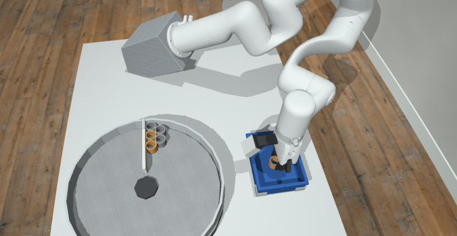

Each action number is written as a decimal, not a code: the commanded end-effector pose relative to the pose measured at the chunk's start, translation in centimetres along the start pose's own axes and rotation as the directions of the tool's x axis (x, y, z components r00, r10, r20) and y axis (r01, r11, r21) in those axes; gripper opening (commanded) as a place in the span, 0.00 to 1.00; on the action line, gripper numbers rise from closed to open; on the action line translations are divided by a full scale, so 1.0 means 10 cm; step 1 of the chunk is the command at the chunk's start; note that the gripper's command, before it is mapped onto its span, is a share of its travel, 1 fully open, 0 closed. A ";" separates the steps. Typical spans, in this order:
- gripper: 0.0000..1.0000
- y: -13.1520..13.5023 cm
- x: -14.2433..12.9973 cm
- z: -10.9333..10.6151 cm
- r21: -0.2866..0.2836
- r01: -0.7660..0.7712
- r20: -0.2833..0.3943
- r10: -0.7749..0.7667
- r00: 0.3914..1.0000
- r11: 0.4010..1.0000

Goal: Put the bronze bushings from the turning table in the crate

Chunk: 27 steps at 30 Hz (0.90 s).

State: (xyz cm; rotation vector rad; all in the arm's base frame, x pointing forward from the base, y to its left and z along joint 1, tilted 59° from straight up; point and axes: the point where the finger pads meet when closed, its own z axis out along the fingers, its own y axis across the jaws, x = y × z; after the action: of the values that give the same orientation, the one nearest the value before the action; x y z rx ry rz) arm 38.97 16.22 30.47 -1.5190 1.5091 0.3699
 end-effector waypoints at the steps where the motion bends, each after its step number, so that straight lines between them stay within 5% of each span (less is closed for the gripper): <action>1: 0.41 -0.01 0.00 -0.08 0.004 0.000 0.000 0.000 1.000 1.000; 27: 0.41 0.00 0.00 -0.97 0.004 0.000 0.000 0.000 1.000 1.000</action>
State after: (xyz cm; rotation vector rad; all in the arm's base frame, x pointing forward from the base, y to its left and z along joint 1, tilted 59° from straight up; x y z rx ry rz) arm 35.74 9.80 34.82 -1.5174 1.5102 0.3684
